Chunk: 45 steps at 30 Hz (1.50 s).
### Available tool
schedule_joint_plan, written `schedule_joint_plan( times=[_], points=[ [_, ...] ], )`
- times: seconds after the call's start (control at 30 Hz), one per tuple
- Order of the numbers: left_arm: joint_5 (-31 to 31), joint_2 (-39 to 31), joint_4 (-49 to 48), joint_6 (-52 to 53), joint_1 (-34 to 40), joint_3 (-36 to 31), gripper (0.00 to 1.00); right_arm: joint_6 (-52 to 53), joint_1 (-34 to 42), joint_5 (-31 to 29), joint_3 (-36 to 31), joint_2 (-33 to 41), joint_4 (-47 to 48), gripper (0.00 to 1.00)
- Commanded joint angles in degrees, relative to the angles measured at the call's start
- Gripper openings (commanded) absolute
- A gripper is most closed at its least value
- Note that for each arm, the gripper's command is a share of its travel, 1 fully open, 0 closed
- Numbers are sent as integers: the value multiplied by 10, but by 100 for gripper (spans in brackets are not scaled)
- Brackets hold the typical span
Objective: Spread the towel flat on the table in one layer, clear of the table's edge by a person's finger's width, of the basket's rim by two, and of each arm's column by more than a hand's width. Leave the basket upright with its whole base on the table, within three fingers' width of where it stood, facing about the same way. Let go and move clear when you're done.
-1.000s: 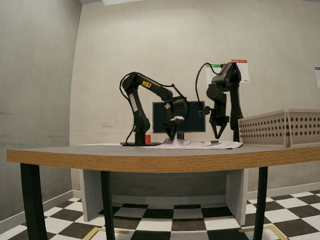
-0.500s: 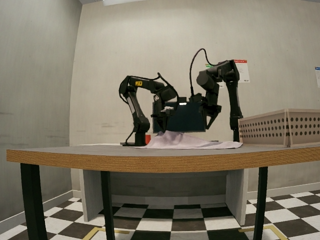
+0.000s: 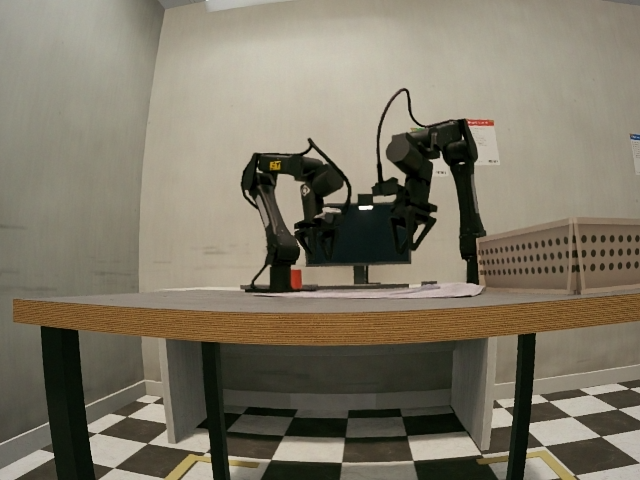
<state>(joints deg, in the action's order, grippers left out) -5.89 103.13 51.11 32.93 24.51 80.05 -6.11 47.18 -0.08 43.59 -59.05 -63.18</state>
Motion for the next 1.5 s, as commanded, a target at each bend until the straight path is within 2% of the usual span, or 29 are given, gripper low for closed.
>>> schedule_joint_plan(
  times=[0.0,0.2,0.27,0.43,1.47],
  points=[
    [-1,-3,3,-5,0,3,60,-8,-6,3,20,-5,-9,60],
    [-4,-22,61,-9,0,59,60,-7,-6,3,73,-10,-61,60],
    [-4,-22,61,-9,0,59,60,-7,-6,3,73,-10,-61,60],
    [-4,-24,116,-8,0,113,60,-7,-6,3,134,-17,-114,60],
    [-4,-20,122,-7,0,113,60,-5,-2,1,126,-9,-112,60]
  ],
)
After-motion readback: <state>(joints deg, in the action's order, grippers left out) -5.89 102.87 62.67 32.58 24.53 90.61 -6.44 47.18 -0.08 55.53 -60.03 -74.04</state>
